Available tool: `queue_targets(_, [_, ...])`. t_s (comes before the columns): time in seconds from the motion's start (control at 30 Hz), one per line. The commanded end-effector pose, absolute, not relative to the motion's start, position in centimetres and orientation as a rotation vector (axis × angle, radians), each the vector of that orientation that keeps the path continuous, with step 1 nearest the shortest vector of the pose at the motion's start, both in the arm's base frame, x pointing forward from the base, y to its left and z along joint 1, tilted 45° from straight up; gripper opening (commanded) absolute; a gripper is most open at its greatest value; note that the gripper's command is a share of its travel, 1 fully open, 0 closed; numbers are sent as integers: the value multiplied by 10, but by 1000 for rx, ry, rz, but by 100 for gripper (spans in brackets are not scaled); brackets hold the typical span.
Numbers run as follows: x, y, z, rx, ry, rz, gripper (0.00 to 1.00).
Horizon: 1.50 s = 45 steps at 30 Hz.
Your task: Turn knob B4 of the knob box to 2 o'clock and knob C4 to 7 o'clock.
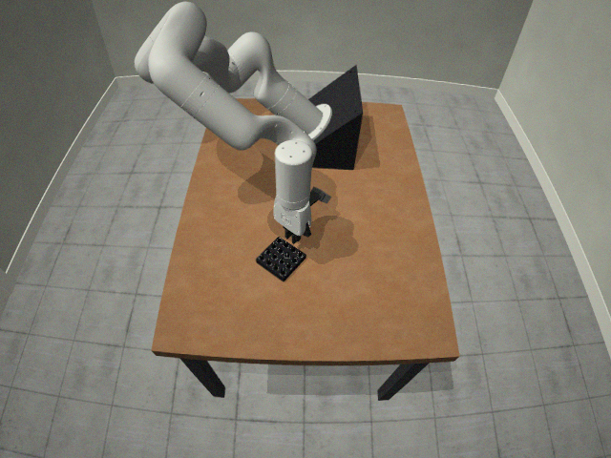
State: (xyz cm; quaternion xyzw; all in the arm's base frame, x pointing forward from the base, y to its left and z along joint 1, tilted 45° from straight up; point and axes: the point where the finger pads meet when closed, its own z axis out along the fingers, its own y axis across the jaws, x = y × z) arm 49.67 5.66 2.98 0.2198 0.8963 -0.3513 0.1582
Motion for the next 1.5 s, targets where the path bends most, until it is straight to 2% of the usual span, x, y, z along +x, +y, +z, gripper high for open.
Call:
queue_targets(0.0, [497, 57, 30, 628, 2563, -1003, 19])
queue_targets(1.47, [503, 30, 3, 628, 2563, -1004, 19])
